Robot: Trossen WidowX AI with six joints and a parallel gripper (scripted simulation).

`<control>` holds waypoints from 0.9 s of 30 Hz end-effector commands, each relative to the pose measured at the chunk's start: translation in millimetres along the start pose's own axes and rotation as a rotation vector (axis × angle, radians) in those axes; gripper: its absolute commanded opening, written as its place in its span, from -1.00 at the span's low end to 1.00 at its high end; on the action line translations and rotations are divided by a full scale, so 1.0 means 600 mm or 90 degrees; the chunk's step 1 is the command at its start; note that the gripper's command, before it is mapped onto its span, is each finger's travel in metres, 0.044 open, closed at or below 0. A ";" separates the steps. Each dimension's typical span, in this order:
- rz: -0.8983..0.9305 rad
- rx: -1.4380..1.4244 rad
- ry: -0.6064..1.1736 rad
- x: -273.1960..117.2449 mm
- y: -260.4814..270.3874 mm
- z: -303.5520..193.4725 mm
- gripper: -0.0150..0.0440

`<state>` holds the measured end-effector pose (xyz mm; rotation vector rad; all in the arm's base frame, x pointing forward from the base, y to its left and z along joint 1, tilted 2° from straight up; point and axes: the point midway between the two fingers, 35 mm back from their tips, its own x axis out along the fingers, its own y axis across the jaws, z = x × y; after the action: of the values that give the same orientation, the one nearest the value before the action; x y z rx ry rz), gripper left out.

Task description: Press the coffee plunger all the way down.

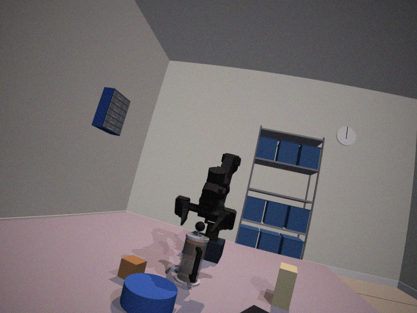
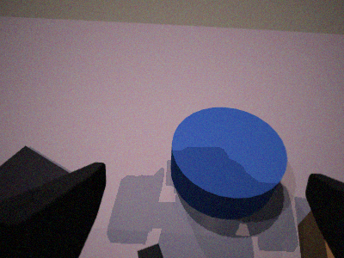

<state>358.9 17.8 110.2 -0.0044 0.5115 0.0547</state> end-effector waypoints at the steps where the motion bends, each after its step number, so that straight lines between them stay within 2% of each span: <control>1: 0.000 0.000 0.001 0.000 0.000 -0.001 1.00; 12: -0.010 0.004 -0.023 -0.017 -0.008 0.031 1.00; 15: -0.008 0.005 -0.014 -0.048 -0.008 0.043 1.00; 21: -0.004 0.006 0.012 -0.149 -0.007 0.060 1.00; 27: -0.004 0.006 0.015 -0.160 -0.006 0.057 1.00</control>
<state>299.1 9.6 185.0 0.0053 0.5266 0.0422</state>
